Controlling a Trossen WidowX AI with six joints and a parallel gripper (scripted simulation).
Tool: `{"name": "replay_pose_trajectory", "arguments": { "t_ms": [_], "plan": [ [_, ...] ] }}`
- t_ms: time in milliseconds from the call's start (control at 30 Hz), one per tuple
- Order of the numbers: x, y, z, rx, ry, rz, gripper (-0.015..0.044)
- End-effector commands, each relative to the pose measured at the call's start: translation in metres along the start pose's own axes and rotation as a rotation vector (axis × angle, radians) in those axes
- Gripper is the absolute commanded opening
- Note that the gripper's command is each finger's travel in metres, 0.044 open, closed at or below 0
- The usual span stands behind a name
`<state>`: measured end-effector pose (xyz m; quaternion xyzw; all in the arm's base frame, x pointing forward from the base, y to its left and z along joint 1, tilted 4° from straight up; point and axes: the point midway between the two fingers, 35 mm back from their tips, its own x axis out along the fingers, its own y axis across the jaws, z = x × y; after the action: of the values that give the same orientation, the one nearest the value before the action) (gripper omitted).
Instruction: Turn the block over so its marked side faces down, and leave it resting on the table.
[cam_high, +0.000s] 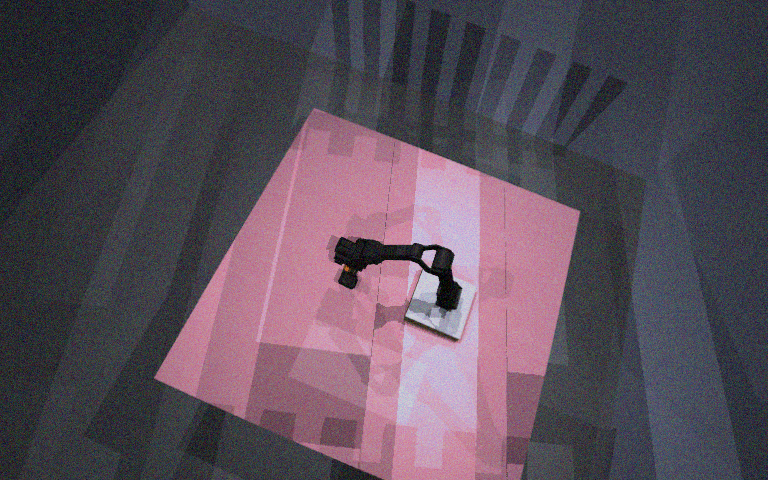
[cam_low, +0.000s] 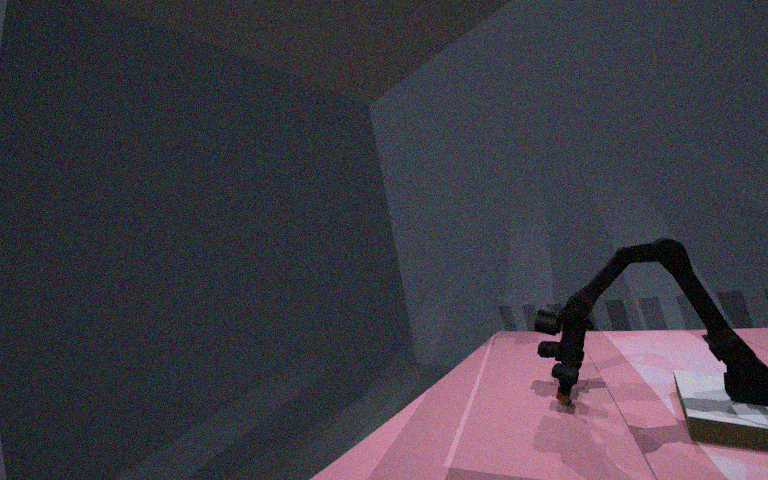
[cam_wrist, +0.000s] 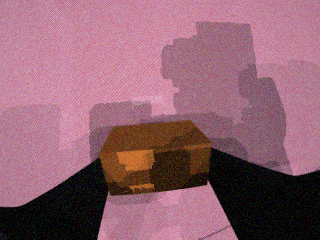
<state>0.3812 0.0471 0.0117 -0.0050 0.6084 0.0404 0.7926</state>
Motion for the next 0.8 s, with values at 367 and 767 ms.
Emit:
{"name": "replay_pose_trajectory", "arguments": {
  "t_ms": [367, 767],
  "plan": [
    [-0.003, 0.000, -0.006, 0.006, -0.228, -0.003, 0.0000],
    [0.006, 0.000, -0.004, 0.005, -0.314, -0.004, 0.0000]
  ]
}}
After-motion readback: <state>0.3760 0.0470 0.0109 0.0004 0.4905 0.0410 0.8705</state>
